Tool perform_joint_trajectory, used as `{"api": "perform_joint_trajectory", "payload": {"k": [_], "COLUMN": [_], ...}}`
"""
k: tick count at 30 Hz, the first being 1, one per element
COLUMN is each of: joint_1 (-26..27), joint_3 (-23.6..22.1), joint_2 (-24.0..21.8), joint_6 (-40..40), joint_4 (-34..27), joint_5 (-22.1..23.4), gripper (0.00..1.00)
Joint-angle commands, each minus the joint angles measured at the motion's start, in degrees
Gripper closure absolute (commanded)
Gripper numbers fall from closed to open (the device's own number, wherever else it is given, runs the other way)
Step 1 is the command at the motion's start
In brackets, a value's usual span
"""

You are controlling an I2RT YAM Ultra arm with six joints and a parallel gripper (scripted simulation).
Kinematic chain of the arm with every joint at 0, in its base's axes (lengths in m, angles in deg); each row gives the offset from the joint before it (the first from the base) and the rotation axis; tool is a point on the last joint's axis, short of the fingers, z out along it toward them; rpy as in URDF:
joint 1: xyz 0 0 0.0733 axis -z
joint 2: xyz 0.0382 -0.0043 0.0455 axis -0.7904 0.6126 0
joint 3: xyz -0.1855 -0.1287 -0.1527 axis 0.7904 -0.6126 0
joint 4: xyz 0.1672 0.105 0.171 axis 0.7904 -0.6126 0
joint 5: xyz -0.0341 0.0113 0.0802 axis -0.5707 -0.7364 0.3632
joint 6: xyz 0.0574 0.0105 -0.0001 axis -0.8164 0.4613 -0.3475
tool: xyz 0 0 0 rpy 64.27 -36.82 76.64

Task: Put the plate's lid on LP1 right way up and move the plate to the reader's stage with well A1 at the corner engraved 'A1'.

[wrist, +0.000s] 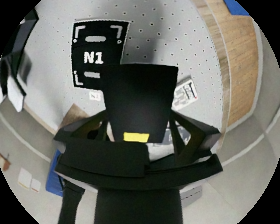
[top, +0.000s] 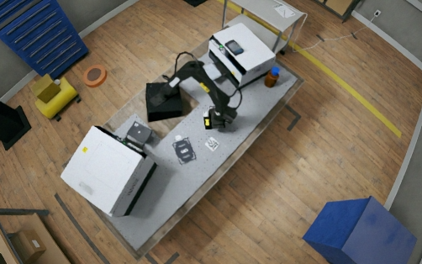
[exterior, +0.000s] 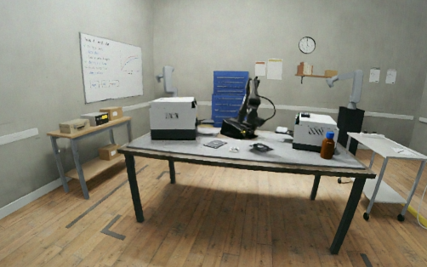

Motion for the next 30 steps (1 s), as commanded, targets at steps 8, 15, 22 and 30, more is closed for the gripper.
{"api": "perform_joint_trajectory", "payload": {"k": [8,15,22,30], "joint_1": [5.1,7.3,10.0,12.5], "joint_3": [-0.7,1.0,0.3,-0.9], "joint_2": [1.0,1.5,1.1,1.7], "joint_6": [-3.6,-4.7,-6.7,-8.1], "joint_4": [0.9,1.3,1.6,1.9], "joint_5": [1.5,1.9,2.4,2.9], "gripper": [0.15,0.15,0.15,0.15]}}
